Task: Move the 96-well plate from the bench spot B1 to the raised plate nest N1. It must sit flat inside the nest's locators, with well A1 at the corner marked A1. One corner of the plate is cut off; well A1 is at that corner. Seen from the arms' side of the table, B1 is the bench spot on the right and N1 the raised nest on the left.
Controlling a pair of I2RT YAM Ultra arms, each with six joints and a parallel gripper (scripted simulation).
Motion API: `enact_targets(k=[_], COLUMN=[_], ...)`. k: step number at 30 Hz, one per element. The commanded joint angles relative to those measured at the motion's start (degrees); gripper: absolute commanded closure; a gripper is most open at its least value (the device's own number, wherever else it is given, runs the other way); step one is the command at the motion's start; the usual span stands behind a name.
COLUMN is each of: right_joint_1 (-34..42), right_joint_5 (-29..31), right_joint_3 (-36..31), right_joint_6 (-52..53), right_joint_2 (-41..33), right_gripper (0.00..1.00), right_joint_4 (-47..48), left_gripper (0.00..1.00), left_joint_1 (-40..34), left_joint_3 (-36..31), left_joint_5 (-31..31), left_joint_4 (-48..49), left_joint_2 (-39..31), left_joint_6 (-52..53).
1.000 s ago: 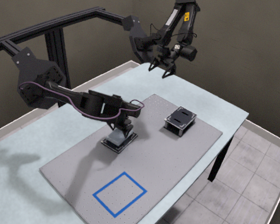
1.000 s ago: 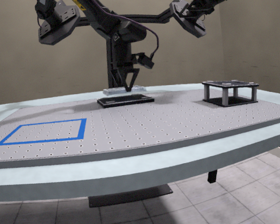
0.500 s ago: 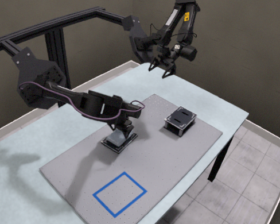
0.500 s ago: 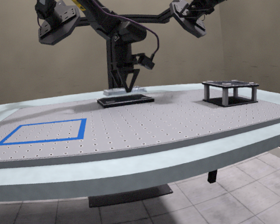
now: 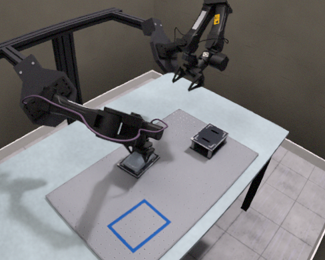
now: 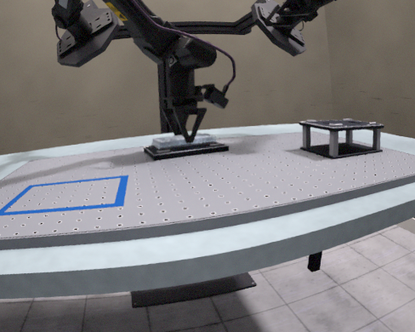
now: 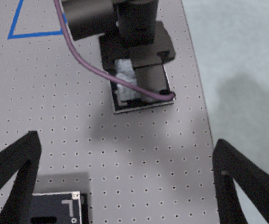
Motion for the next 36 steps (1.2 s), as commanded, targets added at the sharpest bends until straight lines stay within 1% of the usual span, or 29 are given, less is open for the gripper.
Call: enact_targets(k=[1, 10, 13, 19, 21, 30, 36], right_joint_1=[0.0, -1.7, -0.5, -0.4, -0.4, 0.7, 2.1], right_joint_5=[-2.0, -2.8, -1.7, -1.6, -1.6, -1.1, 0.2], right_joint_3=[1.7, 3.0, -0.2, -0.6, -0.6, -2.2, -3.6], right_joint_6=[-2.3, -3.6, -2.0, -1.7, -1.7, -1.5, 0.6], right_joint_2=[1.4, 3.2, 0.6, -0.2, -0.2, -2.0, -3.9], right_gripper=[0.21, 0.21, 0.21, 0.21, 0.00, 0.00, 0.00], right_joint_4=[2.2, 3.5, 1.8, 1.7, 1.7, -0.1, -1.9], left_gripper=[0.00, 0.00, 0.00, 0.00, 0.00, 0.00, 0.00], left_joint_1=[0.1, 0.1, 0.1, 0.1, 0.1, 0.1, 0.1], left_joint_3=[-0.2, -0.2, -0.2, -0.2, -0.2, -0.2, -0.2], left_joint_5=[1.4, 1.4, 1.4, 1.4, 1.4, 1.4, 1.4], left_joint_4=[-1.0, -1.0, -1.0, -1.0, -1.0, -1.0, -1.0], left_joint_2=[-1.0, -1.0, -1.0, -1.0, -1.0, -1.0, -1.0], left_joint_6=[0.1, 0.1, 0.1, 0.1, 0.1, 0.1, 0.1])
